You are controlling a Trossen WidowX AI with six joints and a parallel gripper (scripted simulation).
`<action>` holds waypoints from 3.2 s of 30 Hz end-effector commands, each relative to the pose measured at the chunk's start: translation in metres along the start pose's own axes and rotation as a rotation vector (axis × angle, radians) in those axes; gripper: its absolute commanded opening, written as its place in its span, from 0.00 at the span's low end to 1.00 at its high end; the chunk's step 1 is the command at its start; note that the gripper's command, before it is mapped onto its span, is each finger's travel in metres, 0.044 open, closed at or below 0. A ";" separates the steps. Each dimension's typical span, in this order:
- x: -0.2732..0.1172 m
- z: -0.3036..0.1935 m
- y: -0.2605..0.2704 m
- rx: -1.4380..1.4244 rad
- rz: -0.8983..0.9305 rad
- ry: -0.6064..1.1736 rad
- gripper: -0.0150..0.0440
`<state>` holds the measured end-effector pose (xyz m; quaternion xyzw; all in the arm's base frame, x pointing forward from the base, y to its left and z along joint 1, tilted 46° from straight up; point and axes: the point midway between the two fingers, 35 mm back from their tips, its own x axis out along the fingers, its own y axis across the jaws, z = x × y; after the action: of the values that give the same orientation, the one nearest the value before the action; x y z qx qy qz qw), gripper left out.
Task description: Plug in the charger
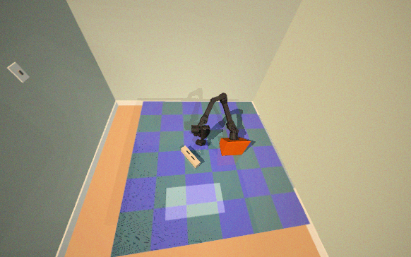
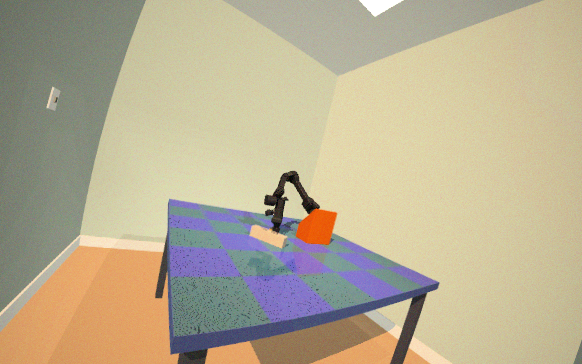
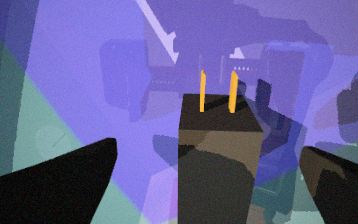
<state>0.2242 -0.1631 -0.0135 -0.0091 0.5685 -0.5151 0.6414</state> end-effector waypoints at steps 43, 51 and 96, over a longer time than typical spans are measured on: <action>-0.045 -0.016 0.001 -0.013 -0.008 0.006 0.25; -0.044 -0.020 0.005 -0.073 -0.011 0.005 0.25; -0.012 -0.039 0.068 -0.848 -0.055 0.002 0.25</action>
<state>0.2384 -0.1027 -0.0538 -0.2663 0.7256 -0.2715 0.5735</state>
